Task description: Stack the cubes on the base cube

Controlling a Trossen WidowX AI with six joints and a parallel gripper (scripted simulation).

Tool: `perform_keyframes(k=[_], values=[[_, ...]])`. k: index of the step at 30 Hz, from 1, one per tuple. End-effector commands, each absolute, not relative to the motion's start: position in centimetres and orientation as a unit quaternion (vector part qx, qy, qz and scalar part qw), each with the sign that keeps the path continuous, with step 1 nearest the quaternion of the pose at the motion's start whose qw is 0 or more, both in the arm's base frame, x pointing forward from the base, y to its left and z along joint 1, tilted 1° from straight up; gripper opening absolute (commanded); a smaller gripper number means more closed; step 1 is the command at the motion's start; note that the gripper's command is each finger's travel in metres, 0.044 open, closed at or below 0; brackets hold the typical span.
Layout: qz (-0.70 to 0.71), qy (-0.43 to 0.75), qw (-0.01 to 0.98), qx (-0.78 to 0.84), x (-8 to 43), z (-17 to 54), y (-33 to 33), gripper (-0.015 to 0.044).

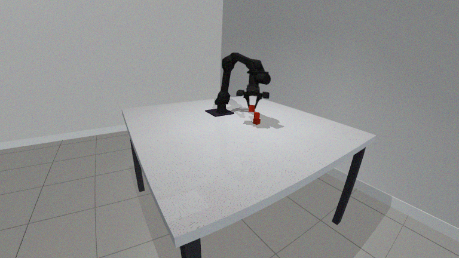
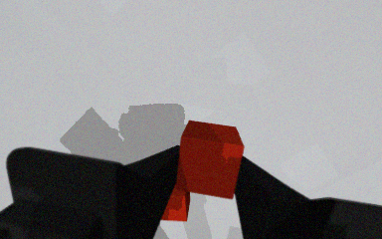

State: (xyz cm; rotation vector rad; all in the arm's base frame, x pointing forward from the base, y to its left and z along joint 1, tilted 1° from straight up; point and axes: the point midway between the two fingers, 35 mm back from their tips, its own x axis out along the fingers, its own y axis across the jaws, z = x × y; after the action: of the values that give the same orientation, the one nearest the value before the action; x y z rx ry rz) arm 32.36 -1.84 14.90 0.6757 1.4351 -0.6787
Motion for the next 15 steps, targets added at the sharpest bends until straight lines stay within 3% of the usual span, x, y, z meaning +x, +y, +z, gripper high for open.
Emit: perform_keyframes(k=[1,15], values=[[-0.291,0.635,0.654,0.291,32.3,14.8,-0.7,0.0105],[-0.258,0.649,0.667,0.260,31.6,14.4,3.7,0.0105]])
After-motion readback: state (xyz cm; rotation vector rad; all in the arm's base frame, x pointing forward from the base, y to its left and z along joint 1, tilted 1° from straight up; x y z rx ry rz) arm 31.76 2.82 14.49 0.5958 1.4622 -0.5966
